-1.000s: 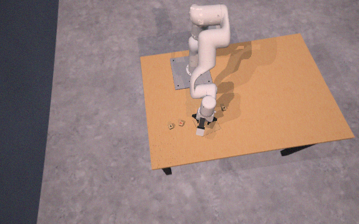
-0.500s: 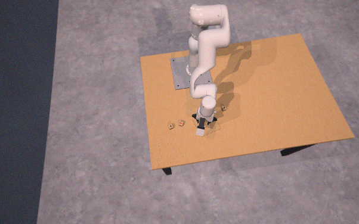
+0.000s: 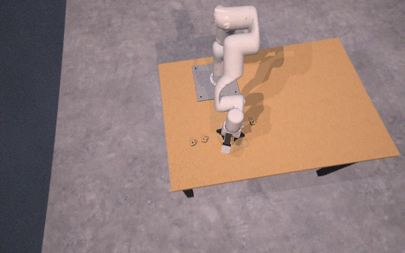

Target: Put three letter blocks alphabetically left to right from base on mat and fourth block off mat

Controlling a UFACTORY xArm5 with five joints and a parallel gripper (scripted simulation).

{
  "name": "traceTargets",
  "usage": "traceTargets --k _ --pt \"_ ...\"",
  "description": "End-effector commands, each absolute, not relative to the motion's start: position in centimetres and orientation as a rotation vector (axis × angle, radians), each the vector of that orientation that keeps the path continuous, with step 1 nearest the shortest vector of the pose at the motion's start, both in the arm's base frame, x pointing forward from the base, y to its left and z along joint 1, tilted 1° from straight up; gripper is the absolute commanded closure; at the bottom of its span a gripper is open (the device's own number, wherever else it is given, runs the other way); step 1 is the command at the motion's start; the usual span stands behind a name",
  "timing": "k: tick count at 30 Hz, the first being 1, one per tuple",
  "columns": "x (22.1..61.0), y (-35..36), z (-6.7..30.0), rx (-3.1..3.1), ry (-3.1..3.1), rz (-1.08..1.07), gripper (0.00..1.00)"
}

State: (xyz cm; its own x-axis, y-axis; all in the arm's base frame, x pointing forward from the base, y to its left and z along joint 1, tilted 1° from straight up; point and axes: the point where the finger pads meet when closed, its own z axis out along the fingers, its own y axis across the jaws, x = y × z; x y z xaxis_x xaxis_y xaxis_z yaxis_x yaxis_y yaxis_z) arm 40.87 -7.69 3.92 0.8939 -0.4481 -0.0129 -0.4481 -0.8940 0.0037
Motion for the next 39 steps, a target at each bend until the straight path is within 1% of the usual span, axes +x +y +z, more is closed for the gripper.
traceTargets --k 1,16,39 --pt "41.0 -7.7 3.8 3.057 -0.723 -0.016 0.37" --pt "41.0 -7.7 1.6 3.057 -0.723 -0.016 0.37" --pt "41.0 -7.7 1.5 3.057 -0.723 -0.016 0.37"
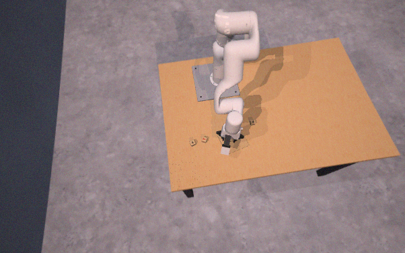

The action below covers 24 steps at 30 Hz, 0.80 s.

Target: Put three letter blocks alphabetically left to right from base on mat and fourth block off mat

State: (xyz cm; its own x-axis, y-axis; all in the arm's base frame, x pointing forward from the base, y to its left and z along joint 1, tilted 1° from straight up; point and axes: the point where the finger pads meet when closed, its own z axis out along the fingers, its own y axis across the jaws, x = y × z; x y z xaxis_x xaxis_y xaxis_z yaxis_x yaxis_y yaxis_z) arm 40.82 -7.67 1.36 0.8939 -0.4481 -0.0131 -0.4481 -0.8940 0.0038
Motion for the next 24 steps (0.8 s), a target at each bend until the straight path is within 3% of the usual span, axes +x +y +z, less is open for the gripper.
traceTargets --k 1,18,19,24 --pt "40.95 -7.69 1.47 3.057 -0.723 -0.016 0.37" --pt "40.95 -7.69 1.47 3.057 -0.723 -0.016 0.37" --pt "40.95 -7.69 1.47 3.057 -0.723 -0.016 0.58" --pt "40.95 -7.69 1.47 3.057 -0.723 -0.016 0.58"
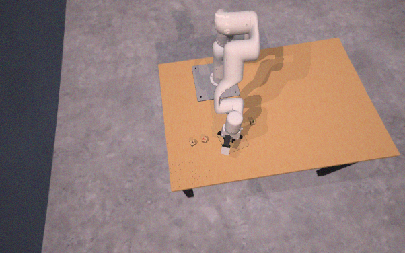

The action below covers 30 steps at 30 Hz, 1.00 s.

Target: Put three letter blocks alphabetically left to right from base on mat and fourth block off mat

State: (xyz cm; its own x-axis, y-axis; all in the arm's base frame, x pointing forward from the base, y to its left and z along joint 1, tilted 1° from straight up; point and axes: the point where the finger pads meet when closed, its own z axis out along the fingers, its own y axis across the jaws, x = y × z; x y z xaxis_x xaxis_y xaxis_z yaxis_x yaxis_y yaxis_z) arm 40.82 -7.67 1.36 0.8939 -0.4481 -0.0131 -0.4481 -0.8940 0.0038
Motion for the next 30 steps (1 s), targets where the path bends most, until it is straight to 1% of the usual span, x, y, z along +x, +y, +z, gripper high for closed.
traceTargets --k 1,11,12,30 --pt "40.95 -7.69 1.47 3.057 -0.723 -0.016 0.58" --pt "40.95 -7.69 1.47 3.057 -0.723 -0.016 0.58" --pt "40.95 -7.69 1.47 3.057 -0.723 -0.016 0.79" --pt "40.95 -7.69 1.47 3.057 -0.723 -0.016 0.79"
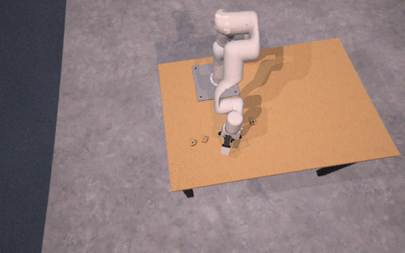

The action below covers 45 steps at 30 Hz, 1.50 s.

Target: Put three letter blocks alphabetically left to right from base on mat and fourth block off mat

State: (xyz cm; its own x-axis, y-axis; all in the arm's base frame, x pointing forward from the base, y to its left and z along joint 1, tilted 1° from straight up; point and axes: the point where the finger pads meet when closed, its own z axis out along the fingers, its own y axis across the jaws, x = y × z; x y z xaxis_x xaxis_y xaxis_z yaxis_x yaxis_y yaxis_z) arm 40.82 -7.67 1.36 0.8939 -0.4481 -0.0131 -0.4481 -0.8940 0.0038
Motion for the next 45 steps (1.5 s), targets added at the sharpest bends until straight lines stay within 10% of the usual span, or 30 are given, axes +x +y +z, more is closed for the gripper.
traceTargets --k 1,19,45 --pt "41.0 -7.7 1.5 3.057 -0.723 -0.016 0.79" --pt "41.0 -7.7 1.8 3.057 -0.723 -0.016 0.79" --pt "41.0 -7.8 11.4 3.057 -0.723 -0.016 0.79"
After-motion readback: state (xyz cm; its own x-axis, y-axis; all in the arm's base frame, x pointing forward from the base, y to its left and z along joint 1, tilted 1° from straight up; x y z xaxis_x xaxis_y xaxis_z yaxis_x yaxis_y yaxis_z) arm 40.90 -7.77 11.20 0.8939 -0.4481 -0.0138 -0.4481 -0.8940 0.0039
